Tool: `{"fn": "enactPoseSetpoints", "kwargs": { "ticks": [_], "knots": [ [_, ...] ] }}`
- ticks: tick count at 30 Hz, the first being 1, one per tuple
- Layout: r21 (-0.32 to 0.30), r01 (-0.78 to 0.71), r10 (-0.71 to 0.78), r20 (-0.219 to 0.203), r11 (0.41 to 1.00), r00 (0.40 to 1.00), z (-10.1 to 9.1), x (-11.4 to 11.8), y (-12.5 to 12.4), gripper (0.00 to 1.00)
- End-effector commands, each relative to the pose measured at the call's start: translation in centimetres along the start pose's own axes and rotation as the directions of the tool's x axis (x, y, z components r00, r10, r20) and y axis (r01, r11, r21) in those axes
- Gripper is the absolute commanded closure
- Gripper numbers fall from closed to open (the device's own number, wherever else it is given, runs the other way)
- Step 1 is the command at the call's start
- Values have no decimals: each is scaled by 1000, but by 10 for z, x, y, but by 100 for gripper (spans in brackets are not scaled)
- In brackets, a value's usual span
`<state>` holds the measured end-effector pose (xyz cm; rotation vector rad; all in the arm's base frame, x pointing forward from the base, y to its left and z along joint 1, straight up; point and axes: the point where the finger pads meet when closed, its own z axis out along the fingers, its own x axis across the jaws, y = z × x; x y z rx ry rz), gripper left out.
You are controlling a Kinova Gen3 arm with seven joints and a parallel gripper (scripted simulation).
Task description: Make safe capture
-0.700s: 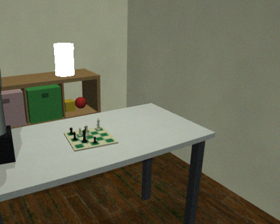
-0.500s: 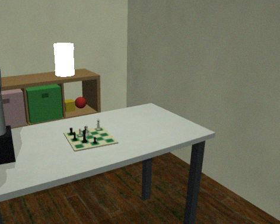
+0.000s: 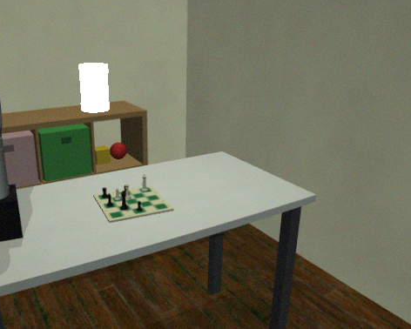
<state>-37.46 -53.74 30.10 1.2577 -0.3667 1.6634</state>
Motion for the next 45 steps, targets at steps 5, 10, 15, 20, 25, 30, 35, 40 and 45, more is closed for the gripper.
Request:
{"fn": "enactPoseSetpoints", "kwargs": {
  "ticks": [5,10,15,20,25,30,35,40,45],
  "knots": [
    [19,-18,18,4,1000,1000,9,-5,-6,0],
    [66,-68,67,18,996,998,29,-20,-23,0],
    [110,-116,113,35,987,993,49,-33,-41,0],
    [210,-227,213,89,951,973,91,-63,-85,0],
    [281,-309,279,140,909,950,120,-84,-123,0],
    [330,-368,323,185,869,928,141,-98,-153,0],
    [423,-492,395,299,761,869,180,-126,-223,0],
    [463,-553,418,367,692,831,197,-138,-264,0],
    [508,-641,430,479,575,765,219,-155,-329,0]
  ]
}}
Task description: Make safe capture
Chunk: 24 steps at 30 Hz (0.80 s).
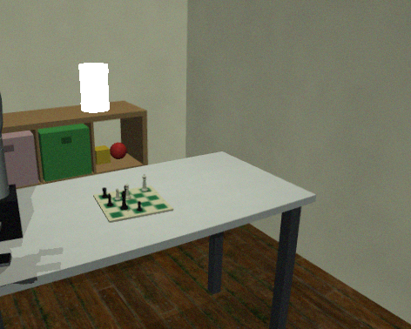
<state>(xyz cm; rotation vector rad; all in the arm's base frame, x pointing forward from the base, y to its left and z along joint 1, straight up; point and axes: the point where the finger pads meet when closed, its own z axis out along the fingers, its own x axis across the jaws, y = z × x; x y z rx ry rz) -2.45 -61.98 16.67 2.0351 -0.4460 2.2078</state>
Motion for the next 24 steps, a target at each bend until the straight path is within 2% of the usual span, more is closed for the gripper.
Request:
{"fn": "enactPoseSetpoints", "kwargs": {
  "ticks": [1,2,4,5,6,7,8,9,10,11,12,13,14,15,16,19,21,22,23,24],
  "knots": [
    [71,-27,25,32,997,999,40,-10,-13,0],
    [71,-27,25,32,997,999,40,-10,-13,0],
    [143,-99,85,102,985,991,79,-32,-32,0],
    [143,-99,85,102,985,991,79,-32,-32,0],
    [176,-135,111,141,975,984,98,-43,-42,0],
    [176,-135,111,141,975,984,98,-43,-42,0],
    [206,-172,135,182,963,974,116,-55,-54,0],
    [206,-172,135,182,963,974,116,-55,-54,0],
    [235,-209,156,225,949,962,133,-66,-66,0],
    [235,-209,156,225,949,962,133,-66,-66,0],
    [260,-246,175,270,934,947,150,-78,-79,0],
    [260,-246,175,270,934,947,150,-78,-79,0],
    [283,-283,190,316,917,930,165,-90,-92,0],
    [283,-283,190,316,917,930,165,-90,-92,0],
    [302,-319,201,362,898,910,180,-101,-106,0],
    [302,-319,201,362,898,910,180,-101,-106,0],
    [332,-388,215,455,860,864,208,-124,-135,0],
    [332,-388,215,455,860,864,208,-124,-135,0],
    [342,-421,216,502,840,838,220,-135,-150,0],
    [342,-421,216,502,840,838,220,-135,-150,0]
  ]
}}
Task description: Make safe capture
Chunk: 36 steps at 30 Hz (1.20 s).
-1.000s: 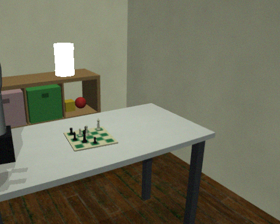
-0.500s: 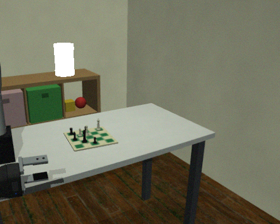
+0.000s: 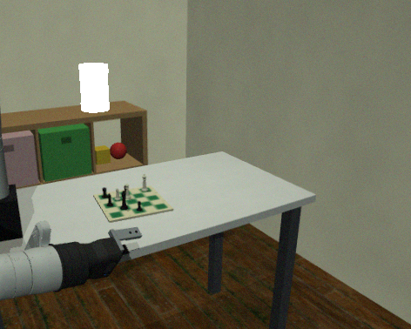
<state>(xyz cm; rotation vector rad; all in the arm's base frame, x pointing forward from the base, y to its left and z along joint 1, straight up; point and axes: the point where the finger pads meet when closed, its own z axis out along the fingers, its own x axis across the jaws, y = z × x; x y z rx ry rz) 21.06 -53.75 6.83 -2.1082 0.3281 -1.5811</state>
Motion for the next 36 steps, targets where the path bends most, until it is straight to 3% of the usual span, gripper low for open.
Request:
{"fn": "enactPoseSetpoints", "kwargs": {
  "ticks": [1,2,4,5,6,7,9,12,15,16,18,19,23,24,27,29,36],
  "knots": [
    [72,-23,17,86,997,996,51,-6,-14,0],
    [72,-23,17,86,997,996,51,-6,-14,0],
    [113,-79,58,184,990,981,88,-22,-25,0],
    [113,-79,58,184,990,981,88,-22,-25,0],
    [128,-107,75,233,986,970,105,-30,-31,0],
    [128,-107,75,233,986,970,105,-30,-31,0],
    [151,-158,102,329,976,939,137,-47,-45,0],
    [151,-158,102,329,976,939,137,-47,-45,0],
    [163,-226,127,466,960,876,177,-73,-66,0],
    [163,-226,127,466,960,876,177,-73,-66,0],
    [161,-263,136,548,951,825,200,-90,-79,0],
    [161,-263,136,548,951,825,200,-90,-79,0],
    [137,-316,140,686,939,714,236,-122,-105,0],
    [137,-316,140,686,939,714,236,-122,-105,0],
    [111,-338,137,764,935,630,255,-142,-123,0],
    [111,-338,137,764,935,630,255,-142,-123,0],
    [50,-346,124,878,937,463,283,-178,-153,0]
  ]
}}
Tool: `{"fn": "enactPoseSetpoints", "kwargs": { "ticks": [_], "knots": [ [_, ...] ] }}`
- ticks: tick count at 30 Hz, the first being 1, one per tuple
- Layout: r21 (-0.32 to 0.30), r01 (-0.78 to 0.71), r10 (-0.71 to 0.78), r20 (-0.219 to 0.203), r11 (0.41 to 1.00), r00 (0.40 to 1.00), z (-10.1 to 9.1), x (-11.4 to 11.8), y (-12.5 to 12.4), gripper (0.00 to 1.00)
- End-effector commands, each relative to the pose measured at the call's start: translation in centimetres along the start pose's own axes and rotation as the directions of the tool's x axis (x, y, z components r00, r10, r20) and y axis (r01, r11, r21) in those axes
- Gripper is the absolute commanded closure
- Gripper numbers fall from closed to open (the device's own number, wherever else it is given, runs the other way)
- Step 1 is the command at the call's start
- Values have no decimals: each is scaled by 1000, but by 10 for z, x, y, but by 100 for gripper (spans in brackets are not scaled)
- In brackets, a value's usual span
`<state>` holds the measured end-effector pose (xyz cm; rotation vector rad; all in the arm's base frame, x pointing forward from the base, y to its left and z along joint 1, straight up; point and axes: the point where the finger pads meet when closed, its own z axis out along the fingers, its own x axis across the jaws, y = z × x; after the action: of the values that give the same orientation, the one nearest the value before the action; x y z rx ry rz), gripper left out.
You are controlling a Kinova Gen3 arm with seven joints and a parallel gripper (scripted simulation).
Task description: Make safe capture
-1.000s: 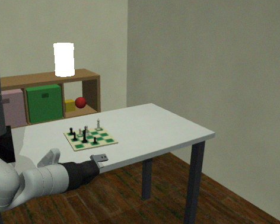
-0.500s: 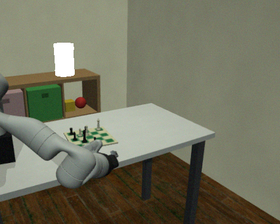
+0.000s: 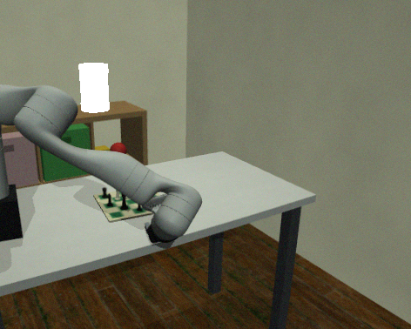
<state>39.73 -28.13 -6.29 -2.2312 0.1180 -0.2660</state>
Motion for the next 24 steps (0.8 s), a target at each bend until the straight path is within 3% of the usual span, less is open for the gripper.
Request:
{"fn": "enactPoseSetpoints", "kwargs": {
  "ticks": [1,8,16,24],
  "knots": [
    [-7,19,-18,80,1000,997,26,9,-16,0],
    [-39,-3,10,175,999,984,50,8,-23,0],
    [-51,-8,18,204,999,979,57,7,-25,0],
    [-53,-9,19,208,999,978,58,7,-25,0]
  ]
}}
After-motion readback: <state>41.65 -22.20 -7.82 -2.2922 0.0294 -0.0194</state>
